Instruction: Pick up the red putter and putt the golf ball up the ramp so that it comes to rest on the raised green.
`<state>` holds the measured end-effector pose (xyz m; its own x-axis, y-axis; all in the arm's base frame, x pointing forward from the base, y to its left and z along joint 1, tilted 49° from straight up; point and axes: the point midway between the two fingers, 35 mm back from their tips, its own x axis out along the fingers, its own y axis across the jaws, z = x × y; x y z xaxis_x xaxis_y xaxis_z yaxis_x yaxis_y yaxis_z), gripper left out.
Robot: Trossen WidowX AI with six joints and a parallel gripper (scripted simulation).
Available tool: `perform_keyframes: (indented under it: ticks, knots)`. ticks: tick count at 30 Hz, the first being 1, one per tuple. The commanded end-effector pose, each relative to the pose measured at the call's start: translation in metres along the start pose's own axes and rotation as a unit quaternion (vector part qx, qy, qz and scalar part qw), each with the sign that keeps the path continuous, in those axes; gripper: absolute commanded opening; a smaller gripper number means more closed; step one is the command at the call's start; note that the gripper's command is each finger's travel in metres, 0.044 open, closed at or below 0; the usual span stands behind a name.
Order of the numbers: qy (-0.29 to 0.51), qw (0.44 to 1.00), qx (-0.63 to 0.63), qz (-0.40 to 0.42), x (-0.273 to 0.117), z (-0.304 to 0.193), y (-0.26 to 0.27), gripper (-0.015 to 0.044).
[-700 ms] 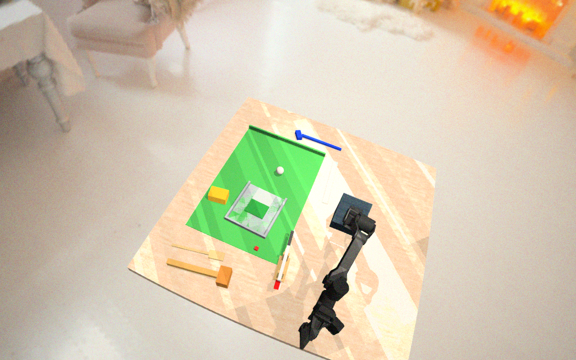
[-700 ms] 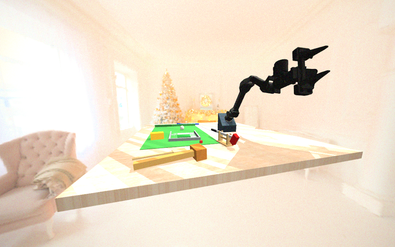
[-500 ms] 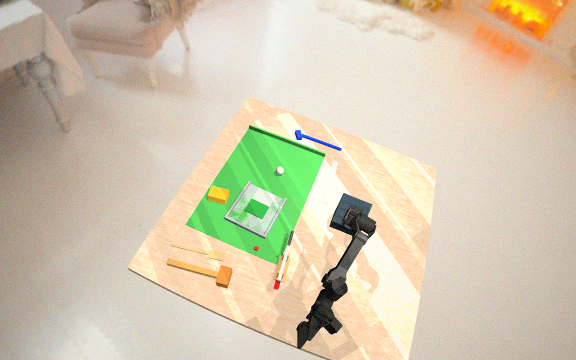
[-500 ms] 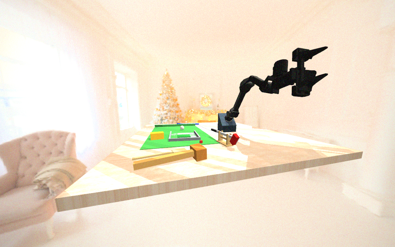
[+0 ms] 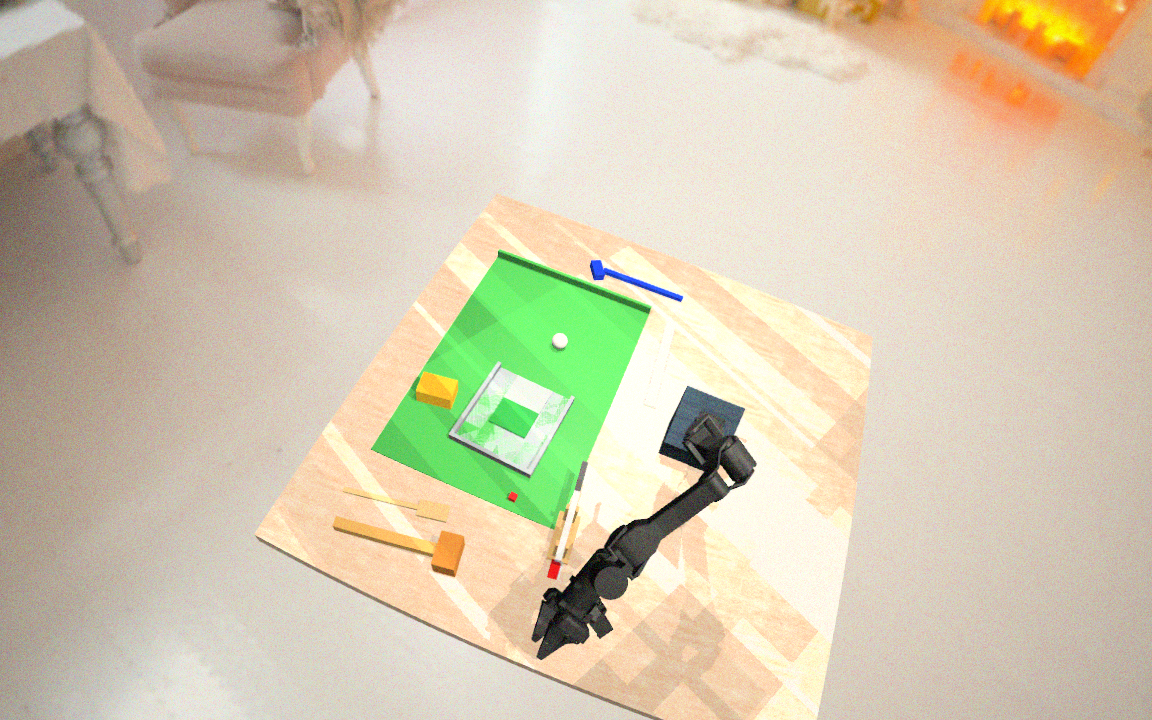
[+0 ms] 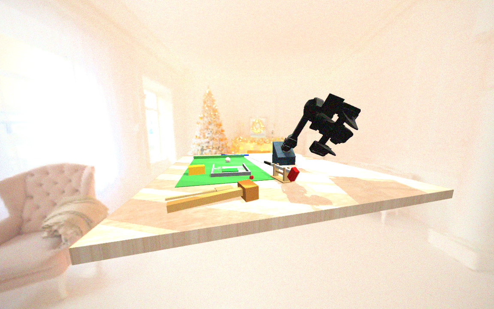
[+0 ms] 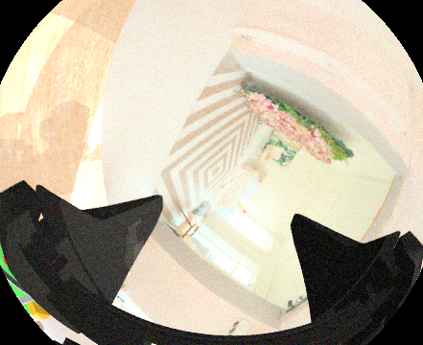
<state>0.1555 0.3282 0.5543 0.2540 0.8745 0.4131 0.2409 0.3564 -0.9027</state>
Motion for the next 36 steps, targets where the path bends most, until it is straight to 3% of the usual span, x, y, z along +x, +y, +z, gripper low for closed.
perform_keyframes:
  ticks: [1, 10, 16, 22, 26, 31, 36]
  knots:
    - [0.007, 0.993, -0.005, 0.116, -0.009, -0.031, 0.071, 0.044]
    - [0.034, 0.947, 0.063, 0.312, -0.068, -0.091, 0.187, 0.044]
    - [0.06, 0.885, 0.185, 0.423, -0.136, -0.116, 0.251, 0.044]
    - [0.082, 0.81, 0.321, 0.485, -0.205, -0.119, 0.288, 0.044]
    - [0.099, 0.735, 0.453, 0.494, -0.26, -0.109, 0.301, 0.044]
    - [0.126, 0.642, 0.612, 0.445, -0.304, -0.093, 0.296, 0.044]
    - [0.13, 0.629, 0.632, 0.433, -0.308, -0.092, 0.294, 0.044]
